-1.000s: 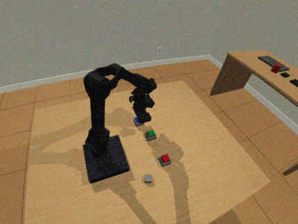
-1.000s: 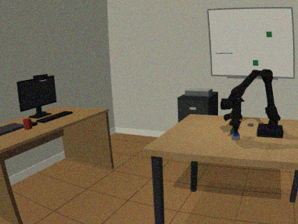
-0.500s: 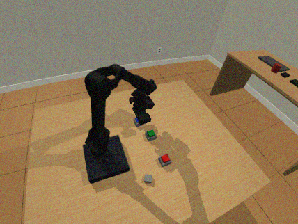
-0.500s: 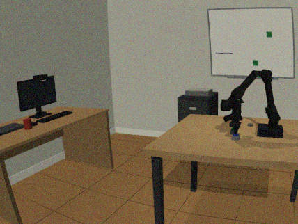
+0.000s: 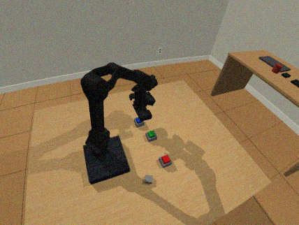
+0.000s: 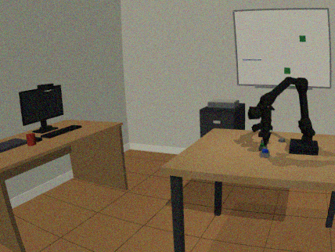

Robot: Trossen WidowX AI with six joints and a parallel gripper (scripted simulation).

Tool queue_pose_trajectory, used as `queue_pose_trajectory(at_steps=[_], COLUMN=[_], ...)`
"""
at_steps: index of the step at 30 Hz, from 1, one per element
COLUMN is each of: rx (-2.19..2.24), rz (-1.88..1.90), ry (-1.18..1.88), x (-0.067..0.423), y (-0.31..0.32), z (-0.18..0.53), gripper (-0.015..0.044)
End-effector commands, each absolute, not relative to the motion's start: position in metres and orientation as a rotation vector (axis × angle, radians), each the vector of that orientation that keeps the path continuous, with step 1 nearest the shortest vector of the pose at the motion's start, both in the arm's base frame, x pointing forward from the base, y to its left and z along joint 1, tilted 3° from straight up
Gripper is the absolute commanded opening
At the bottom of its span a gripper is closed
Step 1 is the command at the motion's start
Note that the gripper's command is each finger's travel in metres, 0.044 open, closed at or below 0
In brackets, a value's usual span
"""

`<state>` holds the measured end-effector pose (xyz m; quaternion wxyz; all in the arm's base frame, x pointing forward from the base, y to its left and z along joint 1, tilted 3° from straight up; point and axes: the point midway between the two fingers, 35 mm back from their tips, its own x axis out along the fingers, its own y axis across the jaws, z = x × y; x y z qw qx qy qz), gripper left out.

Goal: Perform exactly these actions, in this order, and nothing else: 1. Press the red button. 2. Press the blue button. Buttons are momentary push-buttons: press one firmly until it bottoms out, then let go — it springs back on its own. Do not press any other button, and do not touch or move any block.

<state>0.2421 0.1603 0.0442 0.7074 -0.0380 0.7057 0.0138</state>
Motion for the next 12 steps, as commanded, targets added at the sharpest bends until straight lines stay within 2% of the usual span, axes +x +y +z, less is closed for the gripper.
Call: queue_pose_trajectory(at_steps=[1,7,11,12], rx=[-0.081,-0.077,-0.077,-0.077], rz=[0.030,0.033,0.033,0.033], ry=[1.566,1.569,1.570,1.570], x=[0.242,0.232,0.230,0.230], y=[0.167,0.219,0.224,0.224], z=[0.053,0.102,0.107,0.107], gripper=[0.0072,0.0230,0.0335,0.0335])
